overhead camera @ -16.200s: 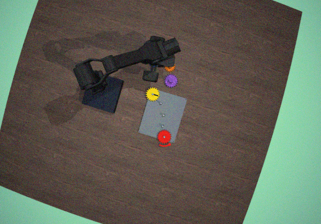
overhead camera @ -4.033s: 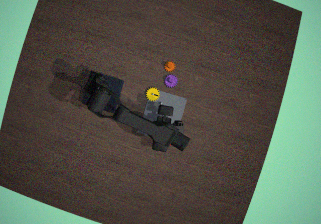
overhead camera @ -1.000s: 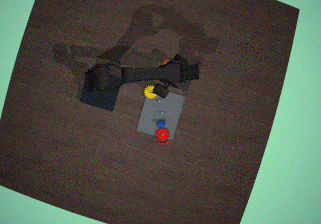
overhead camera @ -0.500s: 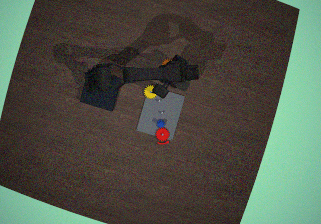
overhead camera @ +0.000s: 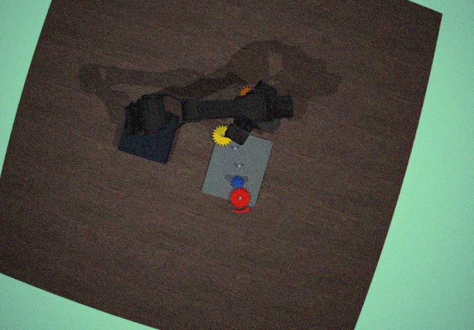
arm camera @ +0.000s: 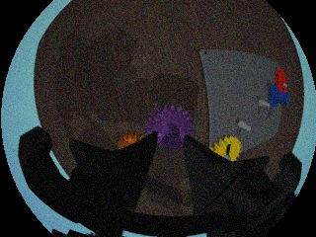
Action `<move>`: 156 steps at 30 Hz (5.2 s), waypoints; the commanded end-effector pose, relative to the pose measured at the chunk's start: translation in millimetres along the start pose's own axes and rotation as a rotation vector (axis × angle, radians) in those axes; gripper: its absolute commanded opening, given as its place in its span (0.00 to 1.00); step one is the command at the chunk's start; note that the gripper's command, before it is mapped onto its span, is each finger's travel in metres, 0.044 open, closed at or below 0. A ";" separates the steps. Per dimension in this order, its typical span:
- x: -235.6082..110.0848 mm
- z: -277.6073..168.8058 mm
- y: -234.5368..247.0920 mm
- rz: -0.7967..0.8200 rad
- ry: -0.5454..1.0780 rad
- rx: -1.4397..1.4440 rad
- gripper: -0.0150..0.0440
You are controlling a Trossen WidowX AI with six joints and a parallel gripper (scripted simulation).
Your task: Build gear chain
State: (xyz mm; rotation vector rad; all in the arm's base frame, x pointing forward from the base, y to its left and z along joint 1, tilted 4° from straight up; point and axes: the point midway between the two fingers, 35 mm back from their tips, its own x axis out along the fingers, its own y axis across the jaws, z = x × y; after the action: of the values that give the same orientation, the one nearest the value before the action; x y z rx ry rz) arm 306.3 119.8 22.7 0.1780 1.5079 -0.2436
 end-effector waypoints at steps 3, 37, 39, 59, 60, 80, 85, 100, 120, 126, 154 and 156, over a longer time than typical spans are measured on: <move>1.5 0.0 -0.1 -0.001 0.002 0.002 0.34; -43.5 9.1 9.7 0.023 -0.026 0.011 0.25; -47.7 9.5 10.1 0.022 -0.024 0.010 0.25; -90.1 10.7 10.8 0.012 -0.013 0.007 0.25; -92.2 10.7 10.7 0.012 -0.012 0.006 0.25; -135.4 6.2 6.6 0.002 0.000 0.003 0.25; -143.0 4.9 5.4 0.000 0.002 0.002 0.25; -125.9 23.6 -21.1 -0.001 0.001 0.002 0.25; -100.9 44.6 -64.4 -0.004 -0.001 0.002 0.25; -93.4 49.2 -78.1 -0.005 -0.001 0.002 0.25; -59.5 59.6 -144.5 -0.012 -0.003 0.002 0.25; -57.9 59.6 -147.7 -0.012 -0.003 0.002 0.25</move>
State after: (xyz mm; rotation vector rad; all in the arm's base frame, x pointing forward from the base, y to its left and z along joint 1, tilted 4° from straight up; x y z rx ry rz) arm 323.2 -30.3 91.8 0.1711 1.5067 -0.2608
